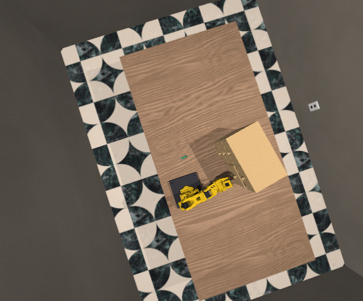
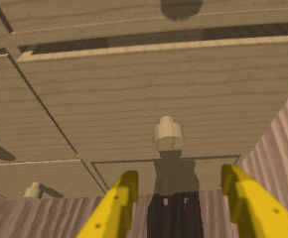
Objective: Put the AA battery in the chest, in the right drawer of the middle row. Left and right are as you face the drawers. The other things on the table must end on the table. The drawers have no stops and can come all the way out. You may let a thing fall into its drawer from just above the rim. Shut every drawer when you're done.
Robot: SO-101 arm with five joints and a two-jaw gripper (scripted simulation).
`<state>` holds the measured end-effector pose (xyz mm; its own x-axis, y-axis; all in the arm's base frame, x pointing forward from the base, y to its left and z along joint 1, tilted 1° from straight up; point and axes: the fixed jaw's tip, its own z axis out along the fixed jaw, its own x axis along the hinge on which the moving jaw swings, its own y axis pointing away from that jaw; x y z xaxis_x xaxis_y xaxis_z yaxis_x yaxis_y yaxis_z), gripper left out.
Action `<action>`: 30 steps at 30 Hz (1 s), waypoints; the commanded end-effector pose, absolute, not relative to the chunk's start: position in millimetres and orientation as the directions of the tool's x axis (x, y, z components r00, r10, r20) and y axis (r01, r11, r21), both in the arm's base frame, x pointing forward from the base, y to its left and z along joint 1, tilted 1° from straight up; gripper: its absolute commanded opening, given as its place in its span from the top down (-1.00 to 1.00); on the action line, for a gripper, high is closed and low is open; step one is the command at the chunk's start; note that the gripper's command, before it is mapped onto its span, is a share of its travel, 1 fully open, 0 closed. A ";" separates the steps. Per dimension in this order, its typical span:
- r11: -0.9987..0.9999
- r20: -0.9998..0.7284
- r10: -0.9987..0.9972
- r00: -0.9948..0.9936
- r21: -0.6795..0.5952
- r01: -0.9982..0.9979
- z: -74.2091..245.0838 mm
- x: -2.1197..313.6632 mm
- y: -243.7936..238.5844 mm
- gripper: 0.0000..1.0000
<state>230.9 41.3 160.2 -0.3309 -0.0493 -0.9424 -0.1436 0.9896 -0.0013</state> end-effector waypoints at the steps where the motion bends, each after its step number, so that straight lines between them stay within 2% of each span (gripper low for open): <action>1: 0.988 -0.937 -0.051 -0.345 0.003 -0.154 154.4 230.7 43.9 0.57; 15: 0.988 -0.937 -0.051 -0.345 0.003 -0.154 154.1 230.7 44.1 0.57; 20: 0.988 -0.937 -0.051 -0.345 0.002 -0.151 149.3 245.3 45.6 0.57; 30: 0.988 -0.937 -0.051 -0.345 0.002 -0.151 149.3 245.3 45.6 0.57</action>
<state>243.7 43.6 145.6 -0.3592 -0.0541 -0.9317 -0.1456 0.9893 -0.0013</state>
